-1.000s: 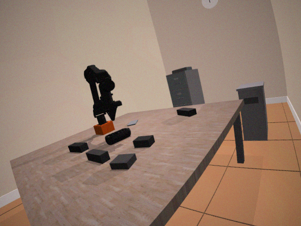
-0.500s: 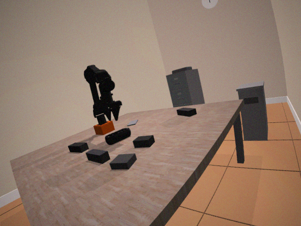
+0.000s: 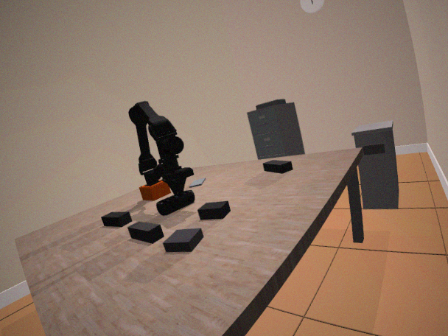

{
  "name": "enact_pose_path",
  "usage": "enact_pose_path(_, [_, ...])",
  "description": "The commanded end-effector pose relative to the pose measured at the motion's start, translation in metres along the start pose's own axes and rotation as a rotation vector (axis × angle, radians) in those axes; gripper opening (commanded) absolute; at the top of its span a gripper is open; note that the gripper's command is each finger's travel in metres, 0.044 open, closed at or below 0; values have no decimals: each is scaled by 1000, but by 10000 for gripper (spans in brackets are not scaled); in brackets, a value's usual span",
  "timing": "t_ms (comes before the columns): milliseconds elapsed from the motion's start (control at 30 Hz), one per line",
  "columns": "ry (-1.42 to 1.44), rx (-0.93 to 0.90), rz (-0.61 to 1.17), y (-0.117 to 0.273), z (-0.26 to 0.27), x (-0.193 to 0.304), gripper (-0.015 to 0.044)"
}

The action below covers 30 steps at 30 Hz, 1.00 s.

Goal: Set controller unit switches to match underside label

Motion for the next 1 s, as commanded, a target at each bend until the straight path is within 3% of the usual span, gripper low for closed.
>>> enact_pose_path(0, [-1,-27,7,3,7,2,46])
enact_pose_path(67, [-1,-27,7,3,7,2,0])
enact_pose_path(800, [0,-21,1,3,5,1,0])
enact_pose_path(967, [0,-22,1,50,4,0,131])
Point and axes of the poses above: the point midway between the two fingers, 35 mm back from their tips, its own y axis back along the fingers, its own z axis across the jaws, x = y × z, the point moved 3 cm from there along y, back along the fingers, and after that the axes turned 12 degrees about -y, right-handed, at the moved point
